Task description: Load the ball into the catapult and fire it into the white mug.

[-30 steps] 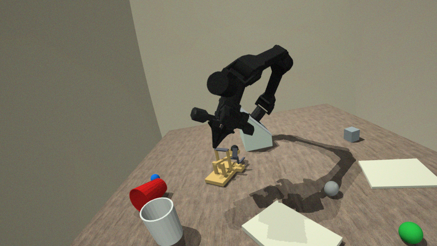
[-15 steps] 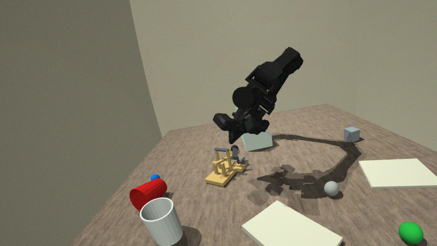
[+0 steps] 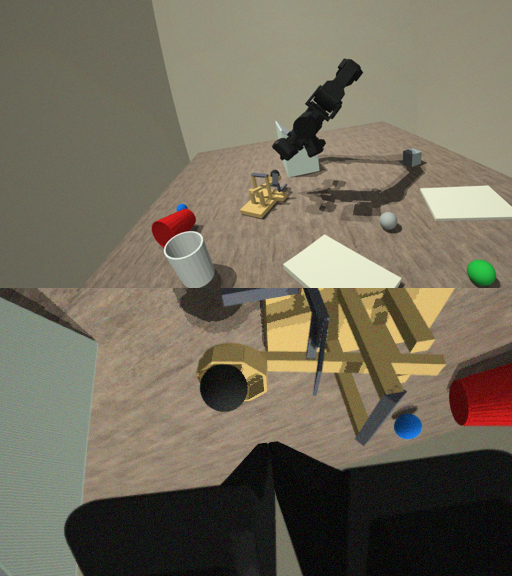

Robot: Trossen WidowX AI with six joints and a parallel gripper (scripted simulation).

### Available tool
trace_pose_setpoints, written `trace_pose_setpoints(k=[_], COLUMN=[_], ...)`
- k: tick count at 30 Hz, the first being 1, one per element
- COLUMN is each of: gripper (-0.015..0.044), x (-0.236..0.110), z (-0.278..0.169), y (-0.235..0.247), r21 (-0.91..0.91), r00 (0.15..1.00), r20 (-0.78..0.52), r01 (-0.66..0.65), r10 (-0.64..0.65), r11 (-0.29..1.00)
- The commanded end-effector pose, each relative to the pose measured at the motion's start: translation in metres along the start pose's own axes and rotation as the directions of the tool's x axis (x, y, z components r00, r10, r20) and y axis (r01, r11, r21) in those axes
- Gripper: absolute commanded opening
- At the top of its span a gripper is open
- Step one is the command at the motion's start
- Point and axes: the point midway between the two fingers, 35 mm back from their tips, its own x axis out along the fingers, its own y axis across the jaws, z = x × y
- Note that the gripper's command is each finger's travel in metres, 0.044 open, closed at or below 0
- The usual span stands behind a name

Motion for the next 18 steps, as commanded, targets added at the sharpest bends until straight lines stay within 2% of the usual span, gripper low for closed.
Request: trace_pose_setpoints(k=[1,18], gripper=[0.0,0.0], x=[0.001,0.016], z=[-0.002,0.014], y=[0.01,0.008], r21=[-0.052,-0.052], r00=[1.0,1.0], r20=[-0.027,-0.026], r01=[-0.013,-0.012], r10=[0.012,0.01], r11=[0.999,0.999])
